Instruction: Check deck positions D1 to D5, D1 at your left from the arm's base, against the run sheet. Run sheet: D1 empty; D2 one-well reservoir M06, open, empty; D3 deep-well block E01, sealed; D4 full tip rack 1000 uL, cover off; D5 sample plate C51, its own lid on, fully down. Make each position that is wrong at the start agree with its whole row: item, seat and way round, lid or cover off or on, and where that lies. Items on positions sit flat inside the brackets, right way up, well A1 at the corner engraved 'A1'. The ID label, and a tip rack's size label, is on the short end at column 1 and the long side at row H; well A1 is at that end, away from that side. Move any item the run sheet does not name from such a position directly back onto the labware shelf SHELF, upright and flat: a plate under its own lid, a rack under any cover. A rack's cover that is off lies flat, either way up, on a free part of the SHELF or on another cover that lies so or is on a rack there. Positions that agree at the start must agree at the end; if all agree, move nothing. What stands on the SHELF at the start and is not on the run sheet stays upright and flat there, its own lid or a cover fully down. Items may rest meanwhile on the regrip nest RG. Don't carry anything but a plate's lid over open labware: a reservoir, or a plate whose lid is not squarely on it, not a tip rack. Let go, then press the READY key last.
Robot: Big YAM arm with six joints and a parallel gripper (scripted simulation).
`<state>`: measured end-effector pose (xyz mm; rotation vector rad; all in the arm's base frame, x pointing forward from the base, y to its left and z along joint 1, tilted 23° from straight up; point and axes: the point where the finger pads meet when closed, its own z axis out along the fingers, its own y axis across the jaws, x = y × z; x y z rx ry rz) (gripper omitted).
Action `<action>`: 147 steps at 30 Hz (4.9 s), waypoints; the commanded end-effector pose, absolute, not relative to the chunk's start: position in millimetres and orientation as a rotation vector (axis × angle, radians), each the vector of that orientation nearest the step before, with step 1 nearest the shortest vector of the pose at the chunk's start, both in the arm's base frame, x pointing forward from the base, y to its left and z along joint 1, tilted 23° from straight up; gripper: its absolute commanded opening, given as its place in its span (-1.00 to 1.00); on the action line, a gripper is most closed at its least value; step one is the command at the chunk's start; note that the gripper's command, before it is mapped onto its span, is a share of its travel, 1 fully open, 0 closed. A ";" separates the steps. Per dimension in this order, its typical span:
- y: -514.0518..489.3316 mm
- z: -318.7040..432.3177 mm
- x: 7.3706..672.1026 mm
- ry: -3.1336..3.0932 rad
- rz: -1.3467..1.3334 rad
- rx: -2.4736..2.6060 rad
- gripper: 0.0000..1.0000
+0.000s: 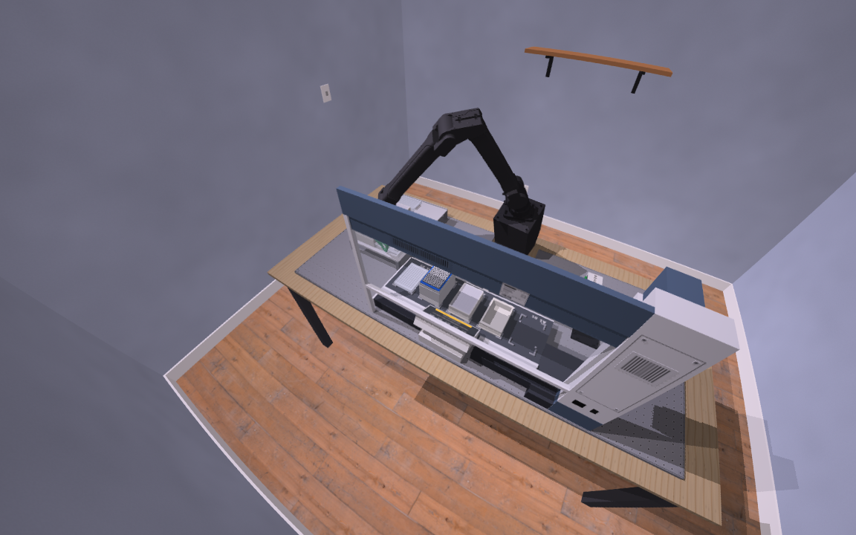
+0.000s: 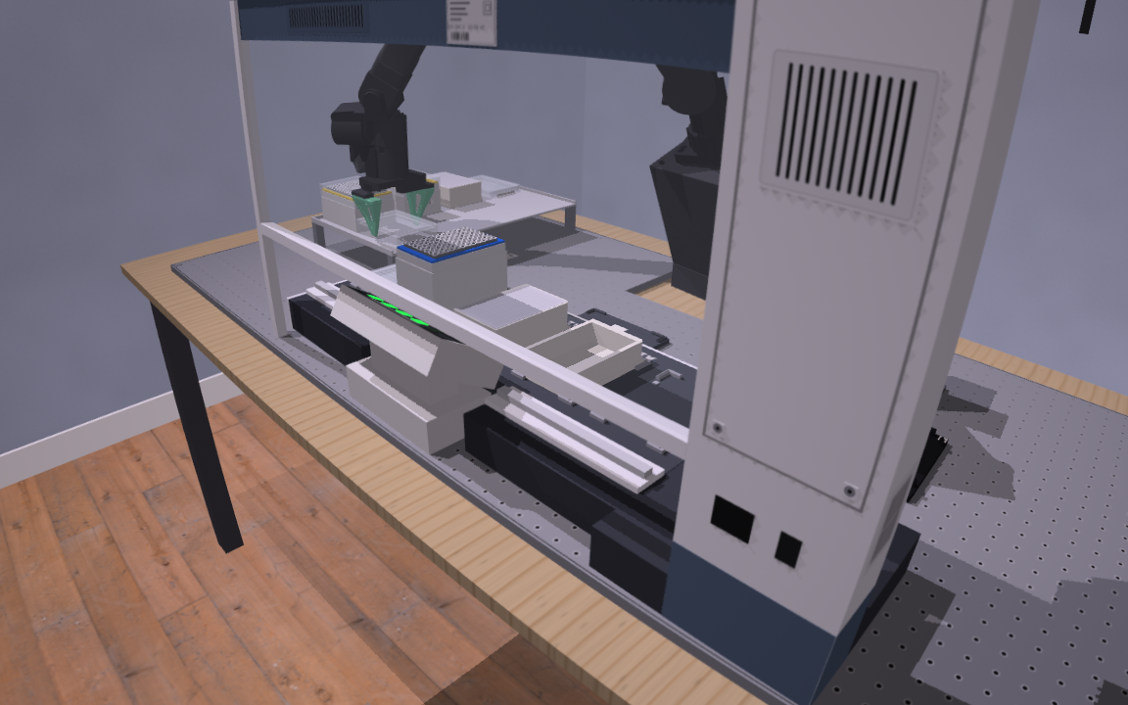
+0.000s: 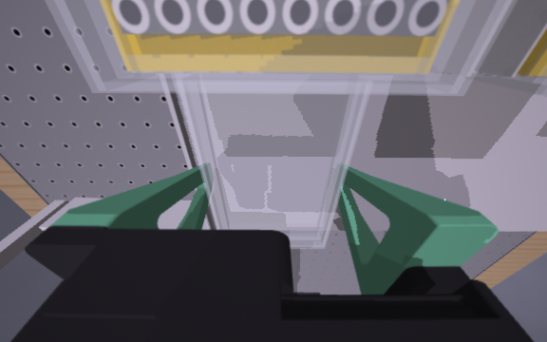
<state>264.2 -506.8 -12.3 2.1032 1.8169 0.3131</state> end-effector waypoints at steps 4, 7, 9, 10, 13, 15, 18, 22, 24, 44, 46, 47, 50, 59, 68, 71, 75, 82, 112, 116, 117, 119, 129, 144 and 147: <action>-510.1 -16.8 269.4 1.815 0.309 2.100 -1.00; -507.0 -19.2 268.2 1.817 0.312 2.105 -1.00; -505.5 -20.4 267.6 1.818 0.313 2.107 -1.00; -505.1 -20.5 267.4 1.818 0.314 2.108 -1.00; -505.0 -20.5 267.4 1.818 0.314 2.107 -1.00; -504.7 -20.6 267.3 1.818 0.314 2.107 -1.00; -504.5 -20.6 267.2 1.818 0.314 2.108 -1.00; -504.4 -20.7 267.1 1.819 0.314 2.108 1.00; -504.4 -20.7 267.1 1.819 0.314 2.108 1.00; -504.4 -20.7 267.1 1.819 0.314 2.108 1.00; -504.4 -20.7 267.1 1.819 0.314 2.108 1.00; -504.4 -20.7 267.1 1.819 0.314 2.108 1.00; -504.4 -20.7 267.1 1.819 0.314 2.108 1.00; -504.4 -20.7 267.1 1.819 0.314 2.108 1.00; -504.4 -20.7 267.1 1.819 0.314 2.108 1.00; -504.4 -20.7 267.1 1.819 0.314 2.108 1.00; -504.4 -20.7 267.1 1.819 0.314 2.108 1.00; -504.4 -20.7 267.1 1.819 0.314 2.108 1.00; -508.5 26.0 244.7 1.797 0.294 2.094 1.00; -504.9 32.1 247.4 1.809 0.297 2.085 1.00; -505.5 33.6 245.2 1.806 0.296 2.087 1.00; -506.5 35.1 242.0 1.800 0.294 2.092 1.00; -504.0 48.8 237.0 1.802 0.294 2.090 1.00; -510.5 77.2 229.6 1.789 0.280 2.076 1.00; -512.0 86.2 233.4 1.794 0.276 2.060 1.00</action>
